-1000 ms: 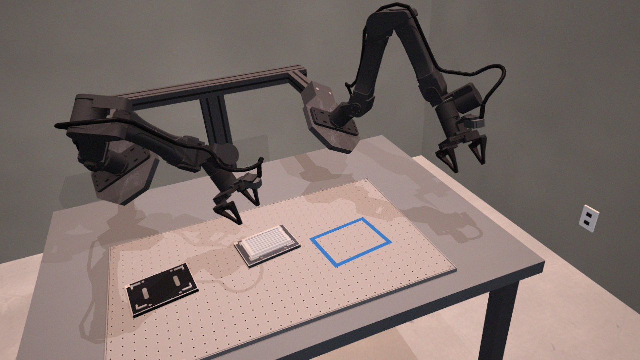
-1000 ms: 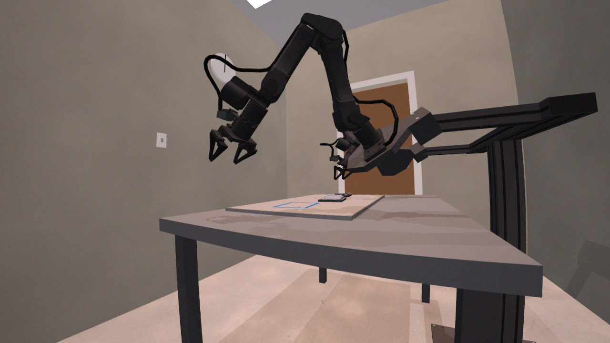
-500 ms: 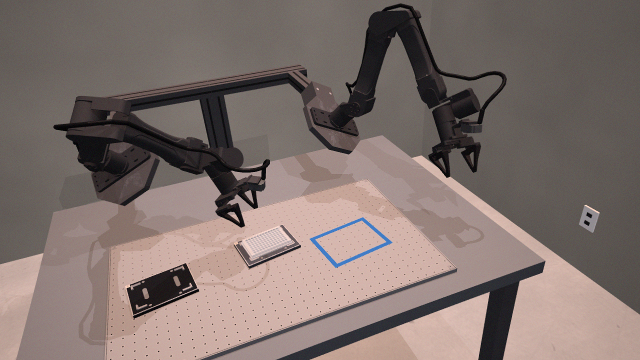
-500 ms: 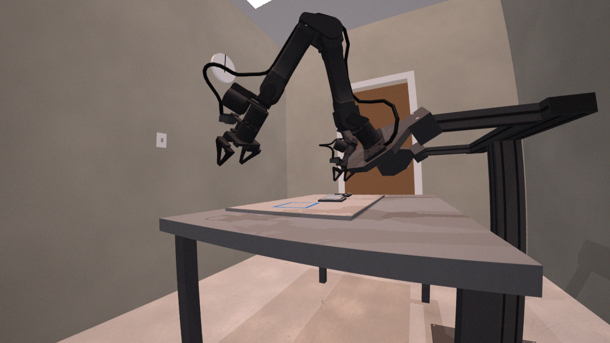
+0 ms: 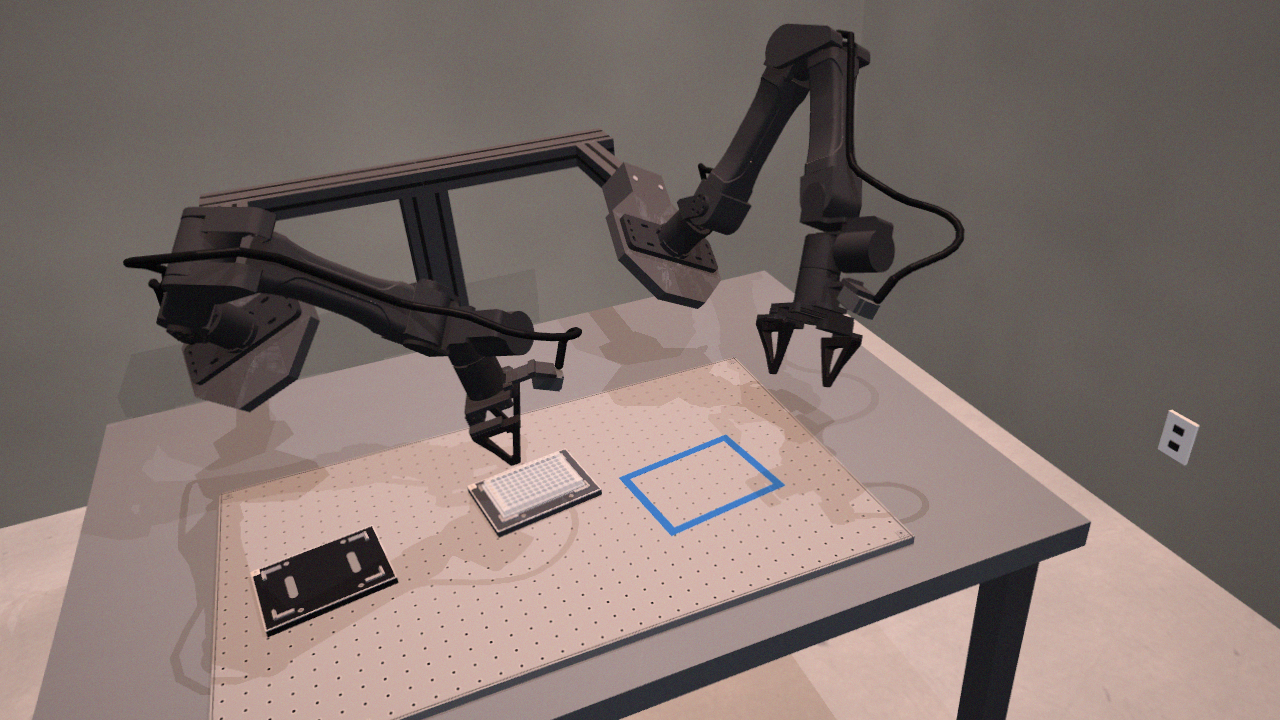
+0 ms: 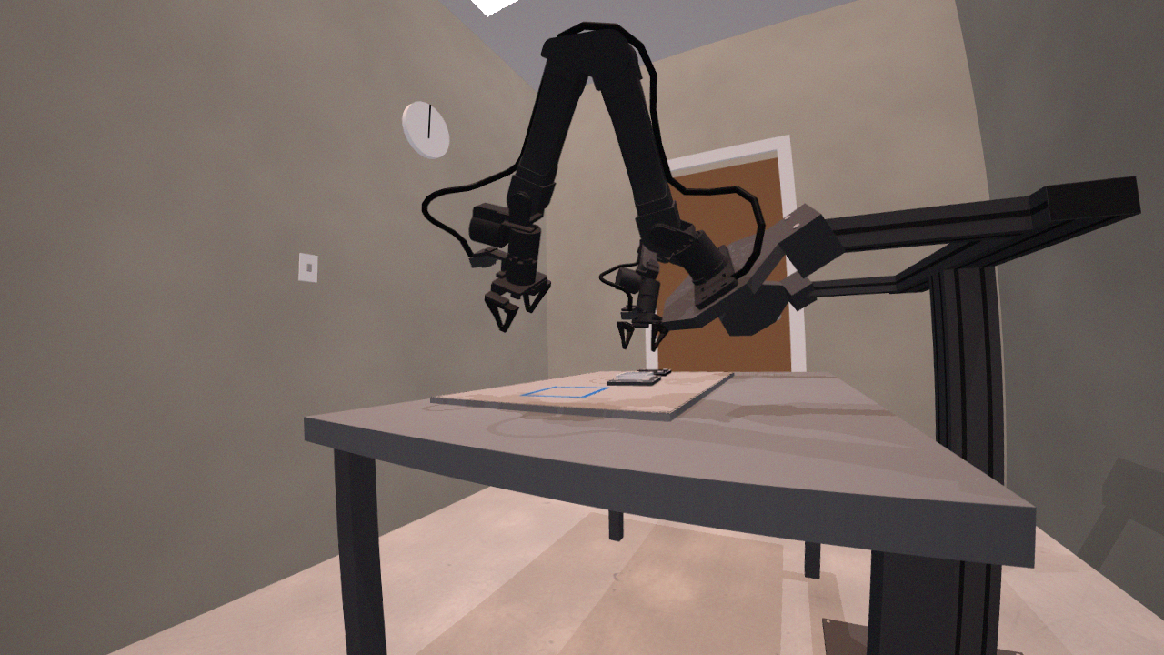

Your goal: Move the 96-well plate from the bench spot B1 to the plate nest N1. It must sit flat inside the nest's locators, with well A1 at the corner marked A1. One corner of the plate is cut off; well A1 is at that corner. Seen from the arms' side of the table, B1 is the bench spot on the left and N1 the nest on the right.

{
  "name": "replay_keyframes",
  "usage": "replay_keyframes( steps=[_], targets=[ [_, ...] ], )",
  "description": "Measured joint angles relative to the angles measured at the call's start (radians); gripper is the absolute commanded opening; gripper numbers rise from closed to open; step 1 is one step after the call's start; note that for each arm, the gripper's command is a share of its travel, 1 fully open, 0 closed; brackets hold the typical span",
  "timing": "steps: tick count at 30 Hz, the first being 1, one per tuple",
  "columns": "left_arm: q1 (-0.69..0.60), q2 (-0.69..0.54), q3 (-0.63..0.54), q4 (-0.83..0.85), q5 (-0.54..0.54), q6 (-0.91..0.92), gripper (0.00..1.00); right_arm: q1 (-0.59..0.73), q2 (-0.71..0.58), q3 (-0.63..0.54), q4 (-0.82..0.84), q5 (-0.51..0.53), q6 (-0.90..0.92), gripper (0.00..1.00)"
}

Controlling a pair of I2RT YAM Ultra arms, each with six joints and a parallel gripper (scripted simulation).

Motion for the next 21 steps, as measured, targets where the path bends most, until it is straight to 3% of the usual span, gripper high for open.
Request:
replay_keyframes(
  steps=[14, 21],
  targets=[
    [-0.555, 0.094, -0.061, -0.222, -0.341, -0.372, 1.0, -0.008, 0.183, 0.34, -0.396, 0.037, -0.136, 1.0],
    [-0.809, 0.139, -0.088, -0.332, -0.5, -0.55, 1.0, -0.008, 0.24, 0.442, -0.507, 0.05, -0.153, 1.0]
  ],
)
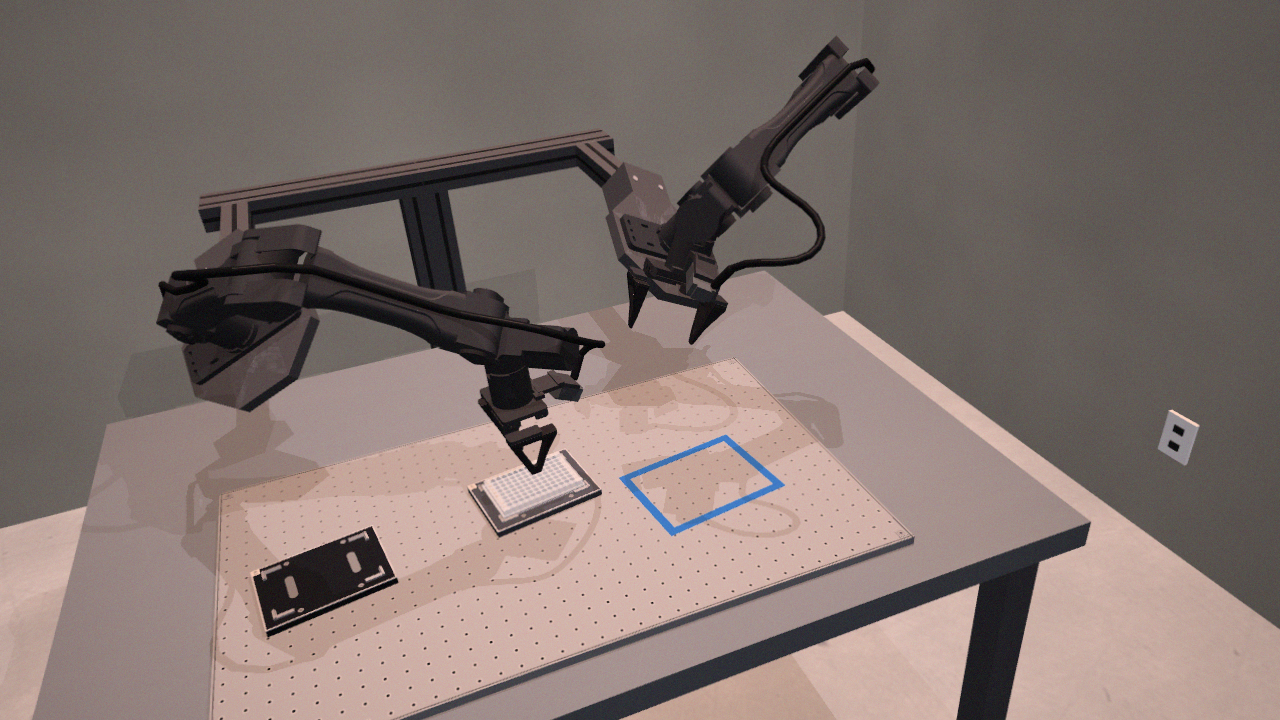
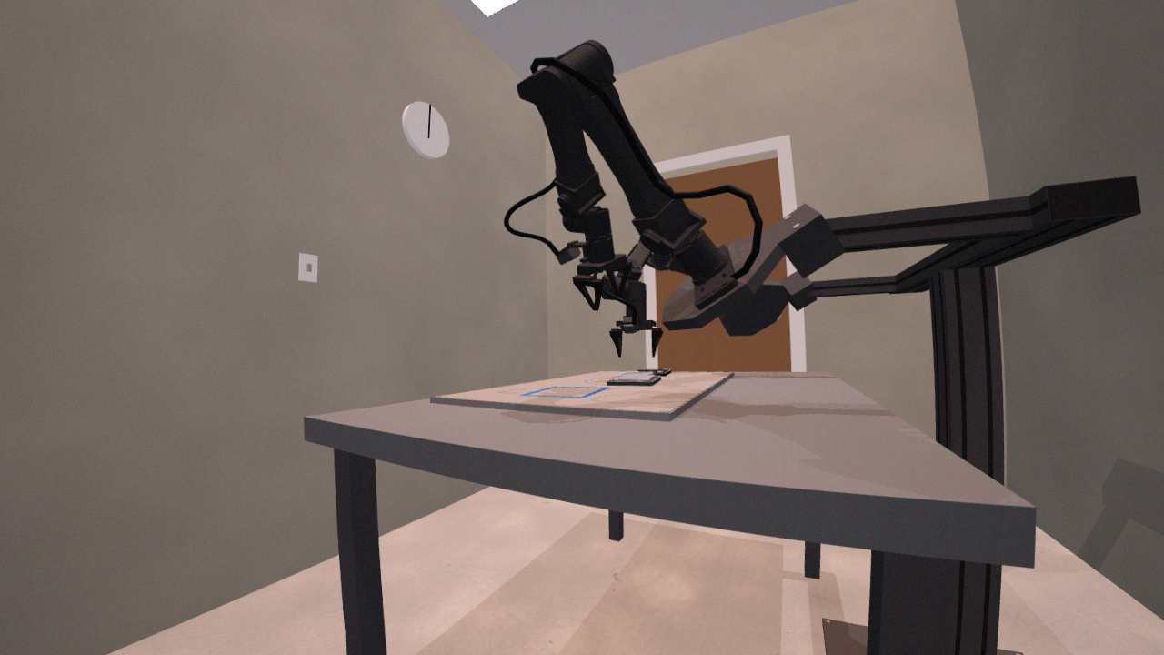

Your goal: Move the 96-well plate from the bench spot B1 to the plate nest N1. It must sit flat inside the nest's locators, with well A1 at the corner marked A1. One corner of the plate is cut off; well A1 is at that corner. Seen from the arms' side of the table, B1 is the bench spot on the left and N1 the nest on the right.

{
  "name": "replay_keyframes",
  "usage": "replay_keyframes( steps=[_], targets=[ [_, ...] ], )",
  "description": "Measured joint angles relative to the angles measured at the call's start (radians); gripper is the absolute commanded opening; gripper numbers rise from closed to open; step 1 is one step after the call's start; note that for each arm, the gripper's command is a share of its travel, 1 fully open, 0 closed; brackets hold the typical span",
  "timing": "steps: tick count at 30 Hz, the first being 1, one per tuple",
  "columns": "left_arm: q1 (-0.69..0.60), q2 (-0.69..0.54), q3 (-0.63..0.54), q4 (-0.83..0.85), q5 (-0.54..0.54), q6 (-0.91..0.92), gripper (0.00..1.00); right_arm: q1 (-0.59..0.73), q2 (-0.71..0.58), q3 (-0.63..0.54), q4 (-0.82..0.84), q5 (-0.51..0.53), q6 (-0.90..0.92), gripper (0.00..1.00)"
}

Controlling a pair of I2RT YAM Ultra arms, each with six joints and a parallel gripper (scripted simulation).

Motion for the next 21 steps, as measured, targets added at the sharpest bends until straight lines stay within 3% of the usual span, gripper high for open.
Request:
replay_keyframes(
  steps=[21],
  targets=[
    [-0.868, 0.122, -0.066, -0.259, -0.394, -0.43, 1.0, 0.0, 0.05, 0.09, -0.089, 0.004, -0.005, 1.0]
  ],
)
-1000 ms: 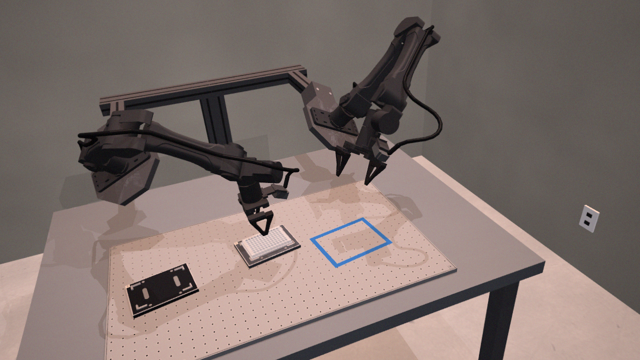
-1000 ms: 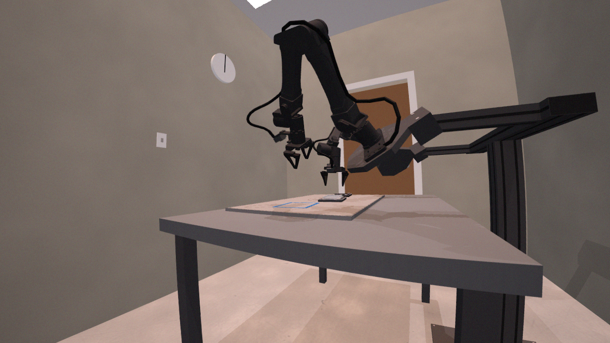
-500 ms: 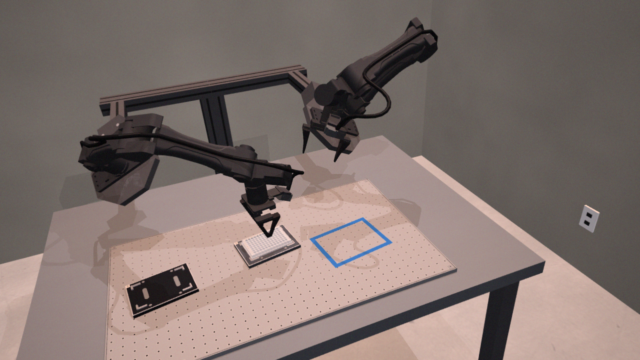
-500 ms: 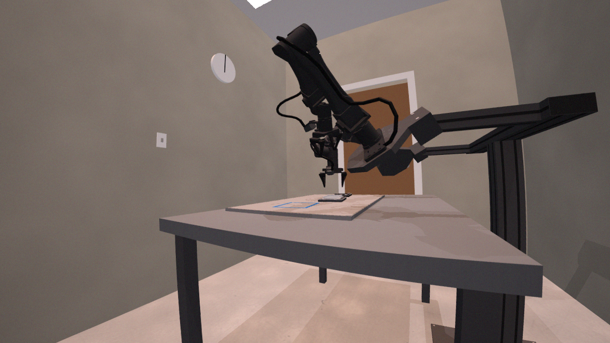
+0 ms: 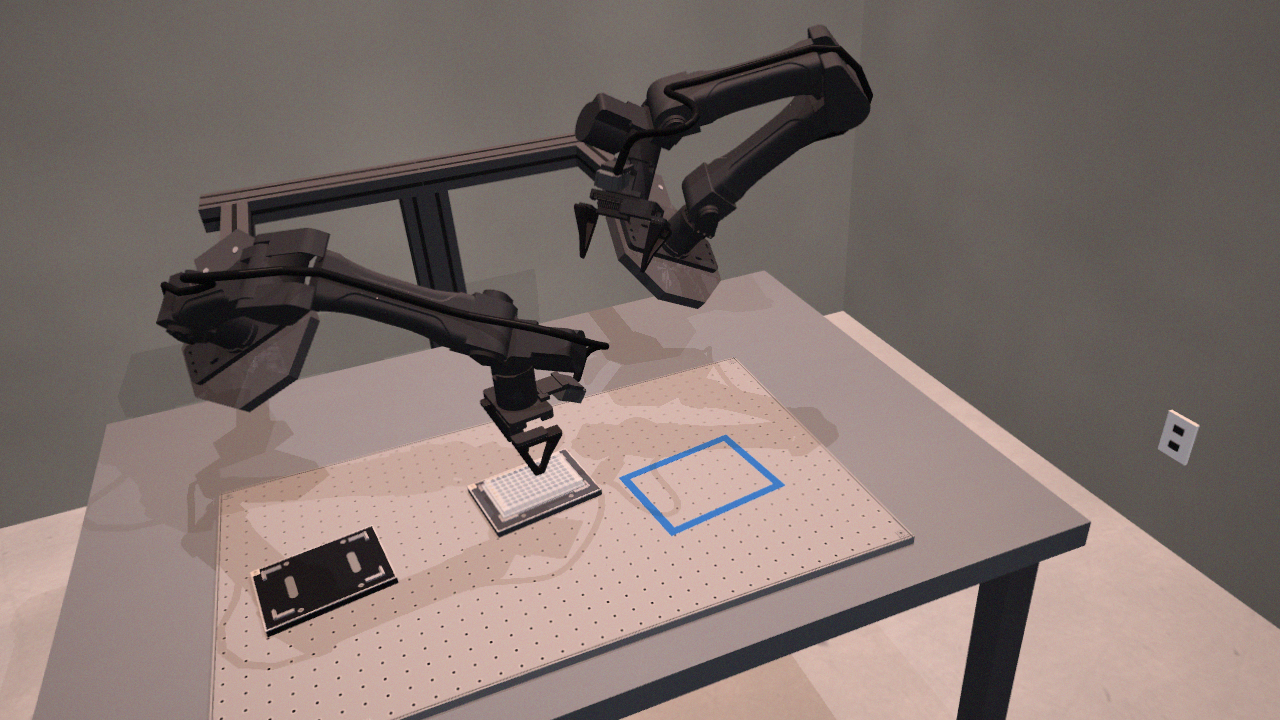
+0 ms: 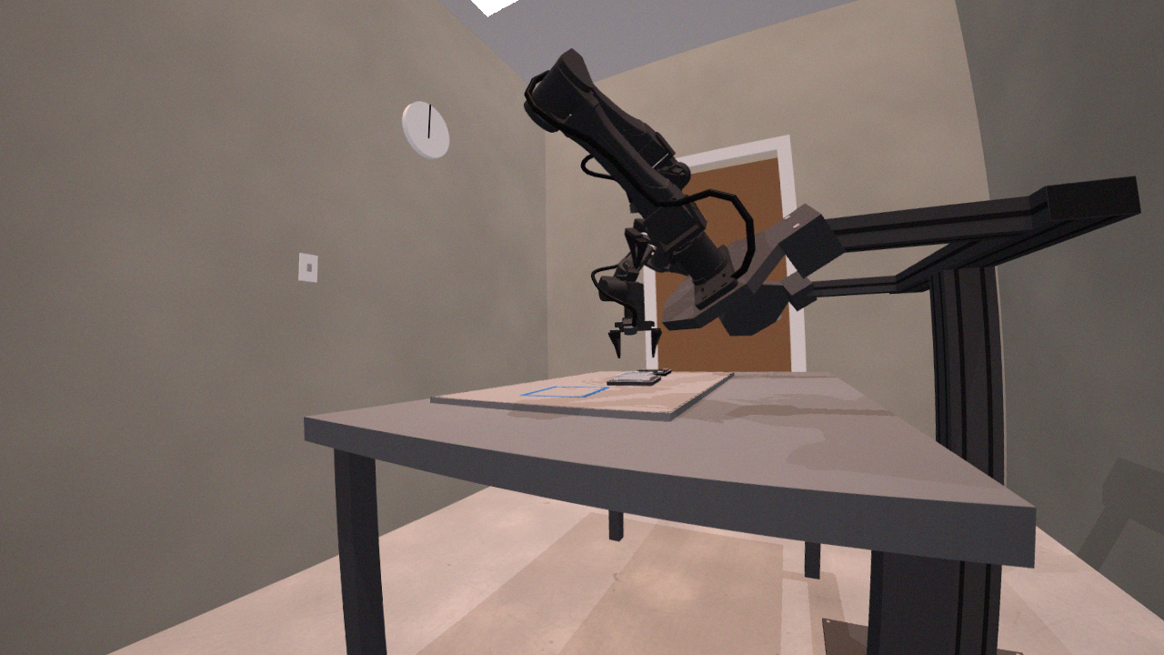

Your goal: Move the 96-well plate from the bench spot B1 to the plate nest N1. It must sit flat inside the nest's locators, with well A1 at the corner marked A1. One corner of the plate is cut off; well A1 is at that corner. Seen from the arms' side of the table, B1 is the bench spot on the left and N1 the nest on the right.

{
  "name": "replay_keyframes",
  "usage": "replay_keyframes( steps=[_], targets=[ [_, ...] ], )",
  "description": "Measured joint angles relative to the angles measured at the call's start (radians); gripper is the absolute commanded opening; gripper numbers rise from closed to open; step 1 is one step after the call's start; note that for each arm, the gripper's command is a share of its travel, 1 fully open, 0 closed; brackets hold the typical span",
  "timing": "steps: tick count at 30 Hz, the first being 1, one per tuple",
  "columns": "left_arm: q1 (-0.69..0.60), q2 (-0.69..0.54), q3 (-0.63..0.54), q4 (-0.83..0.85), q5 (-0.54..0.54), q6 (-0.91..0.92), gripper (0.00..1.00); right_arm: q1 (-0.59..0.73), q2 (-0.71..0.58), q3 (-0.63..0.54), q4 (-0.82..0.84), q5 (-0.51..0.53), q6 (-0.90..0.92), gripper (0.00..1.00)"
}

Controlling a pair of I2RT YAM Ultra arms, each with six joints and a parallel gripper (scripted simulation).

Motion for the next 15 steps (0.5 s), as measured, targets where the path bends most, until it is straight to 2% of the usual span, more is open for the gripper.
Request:
replay_keyframes(
  steps=[7, 15],
  targets=[
    [-0.287, 0.048, -0.019, -0.083, -0.104, -0.128, 1.0, 0.0, 0.001, 0.001, -0.002, 0.0, 0.0, 1.0],
    [-0.352, 0.09, -0.019, -0.138, -0.137, -0.215, 1.0, 0.0, 0.001, 0.002, -0.003, 0.0, 0.0, 1.0]
  ],
)
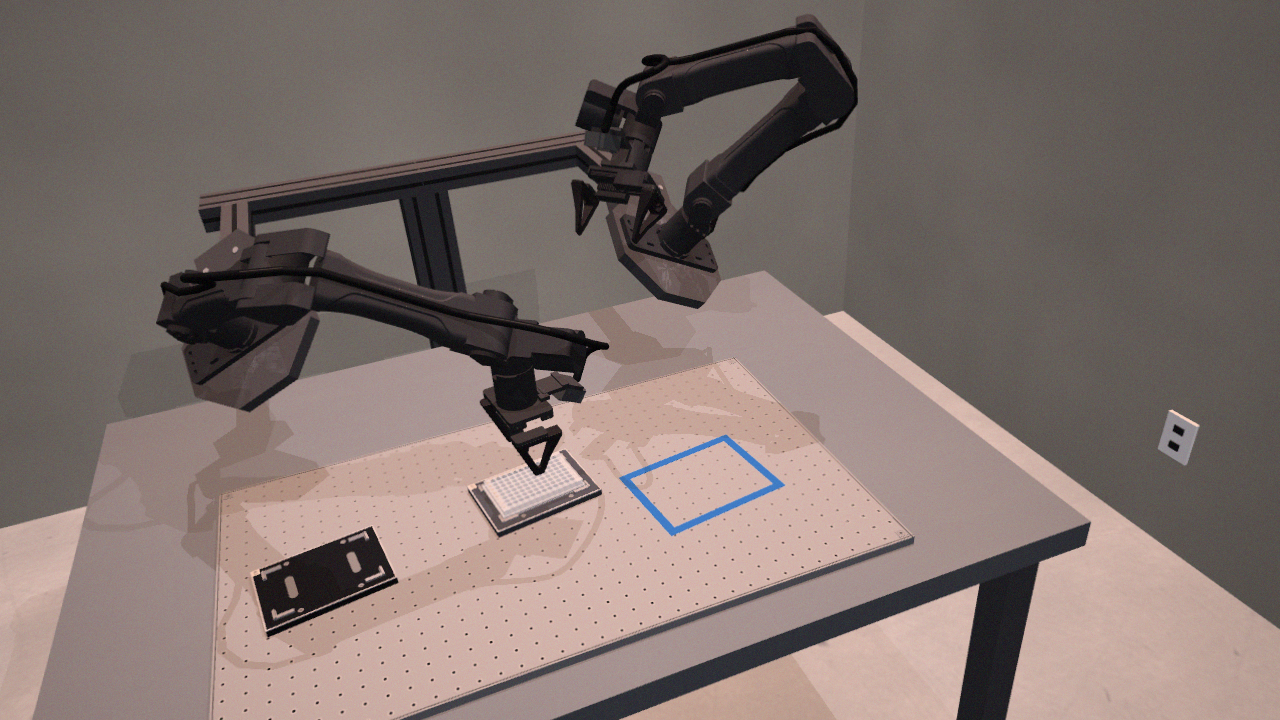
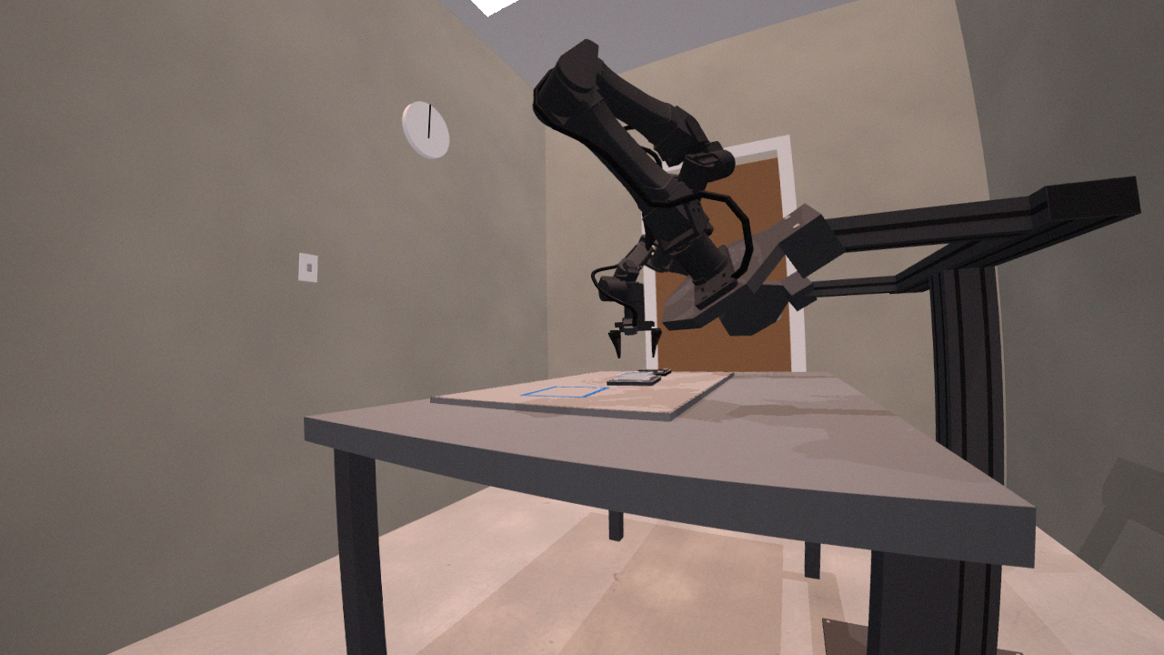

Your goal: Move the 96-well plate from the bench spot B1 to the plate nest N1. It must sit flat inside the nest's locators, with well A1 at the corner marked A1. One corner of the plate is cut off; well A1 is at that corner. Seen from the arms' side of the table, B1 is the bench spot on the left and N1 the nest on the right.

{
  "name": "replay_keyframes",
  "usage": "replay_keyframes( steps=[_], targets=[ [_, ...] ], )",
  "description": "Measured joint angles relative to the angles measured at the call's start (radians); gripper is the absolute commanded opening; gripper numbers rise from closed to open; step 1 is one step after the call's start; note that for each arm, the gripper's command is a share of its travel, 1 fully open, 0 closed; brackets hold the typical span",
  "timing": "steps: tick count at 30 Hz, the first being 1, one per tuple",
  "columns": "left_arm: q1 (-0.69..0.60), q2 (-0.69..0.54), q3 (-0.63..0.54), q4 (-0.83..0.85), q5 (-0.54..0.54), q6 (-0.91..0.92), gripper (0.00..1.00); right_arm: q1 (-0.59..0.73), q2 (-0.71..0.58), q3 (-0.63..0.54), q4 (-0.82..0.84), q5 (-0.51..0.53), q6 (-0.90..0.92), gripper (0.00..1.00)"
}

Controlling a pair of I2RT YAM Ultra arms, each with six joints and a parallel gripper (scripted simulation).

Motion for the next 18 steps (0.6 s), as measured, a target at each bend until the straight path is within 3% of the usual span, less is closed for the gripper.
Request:
replay_keyframes(
  steps=[18],
  targets=[
    [-0.002, 0.005, 0.0, -0.013, 0.0, -0.027, 1.0, -0.027, 0.044, 0.021, 0.034, 0.004, -0.032, 1.0]
  ],
)
